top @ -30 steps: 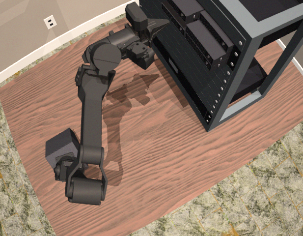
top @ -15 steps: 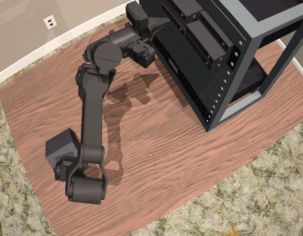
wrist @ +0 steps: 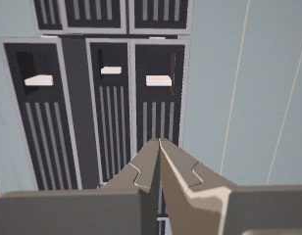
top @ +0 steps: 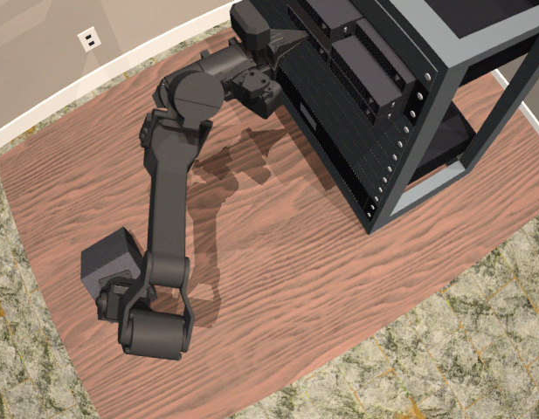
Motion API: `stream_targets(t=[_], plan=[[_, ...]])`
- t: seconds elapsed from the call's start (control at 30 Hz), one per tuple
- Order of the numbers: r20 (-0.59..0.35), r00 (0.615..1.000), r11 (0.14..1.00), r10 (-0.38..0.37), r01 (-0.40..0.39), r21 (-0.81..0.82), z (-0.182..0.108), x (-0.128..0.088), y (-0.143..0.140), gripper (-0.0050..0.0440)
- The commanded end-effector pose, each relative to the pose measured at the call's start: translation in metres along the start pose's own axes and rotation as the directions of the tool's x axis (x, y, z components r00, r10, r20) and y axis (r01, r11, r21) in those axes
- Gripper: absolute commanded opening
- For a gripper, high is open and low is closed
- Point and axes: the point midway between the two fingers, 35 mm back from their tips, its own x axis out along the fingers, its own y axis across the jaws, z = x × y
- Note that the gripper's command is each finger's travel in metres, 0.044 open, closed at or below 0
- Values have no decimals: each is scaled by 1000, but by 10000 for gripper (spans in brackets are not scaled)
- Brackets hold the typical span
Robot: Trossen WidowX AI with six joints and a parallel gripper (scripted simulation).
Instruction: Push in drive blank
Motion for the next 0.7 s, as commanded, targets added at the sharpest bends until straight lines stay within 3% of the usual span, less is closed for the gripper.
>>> stream_targets(t=[0.0, 0.67], plan=[[5, 1000, 1000, 11, -11, 16, 3, 5, 7, -50], [5, 1000, 1000, 11, -11, 16, 3, 20, 8, -50]])
